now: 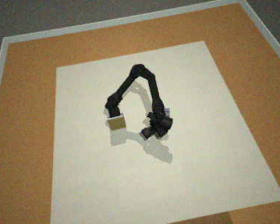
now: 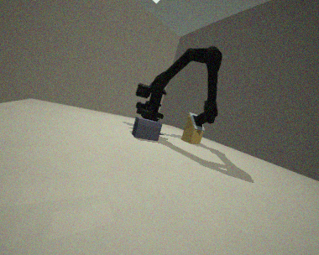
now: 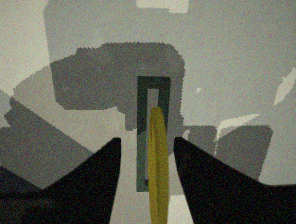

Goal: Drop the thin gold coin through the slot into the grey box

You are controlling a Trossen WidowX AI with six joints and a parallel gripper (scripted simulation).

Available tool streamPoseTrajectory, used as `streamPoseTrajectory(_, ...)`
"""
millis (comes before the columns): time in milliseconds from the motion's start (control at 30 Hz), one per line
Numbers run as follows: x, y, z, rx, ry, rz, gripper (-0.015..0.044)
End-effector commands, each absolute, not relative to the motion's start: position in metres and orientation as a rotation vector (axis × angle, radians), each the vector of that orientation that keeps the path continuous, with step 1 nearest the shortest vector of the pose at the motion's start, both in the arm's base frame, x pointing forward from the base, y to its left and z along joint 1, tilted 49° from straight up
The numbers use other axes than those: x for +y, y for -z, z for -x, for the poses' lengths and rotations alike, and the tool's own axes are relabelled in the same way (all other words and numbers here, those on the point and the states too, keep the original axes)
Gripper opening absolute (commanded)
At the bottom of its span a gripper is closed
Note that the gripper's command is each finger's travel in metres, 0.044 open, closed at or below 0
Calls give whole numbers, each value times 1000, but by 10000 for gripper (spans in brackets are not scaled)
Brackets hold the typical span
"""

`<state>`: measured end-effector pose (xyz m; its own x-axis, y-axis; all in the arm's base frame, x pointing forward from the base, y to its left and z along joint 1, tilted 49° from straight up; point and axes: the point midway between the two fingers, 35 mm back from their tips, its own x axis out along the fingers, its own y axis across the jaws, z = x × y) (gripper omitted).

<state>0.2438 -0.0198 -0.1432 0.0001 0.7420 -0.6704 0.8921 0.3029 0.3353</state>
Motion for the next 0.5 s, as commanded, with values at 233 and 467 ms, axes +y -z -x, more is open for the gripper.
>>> streamPoseTrajectory(233,-16,145,-240,1782,241,-1487,0)
streamPoseTrajectory(467,-16,145,-240,1782,241,-1487,0)
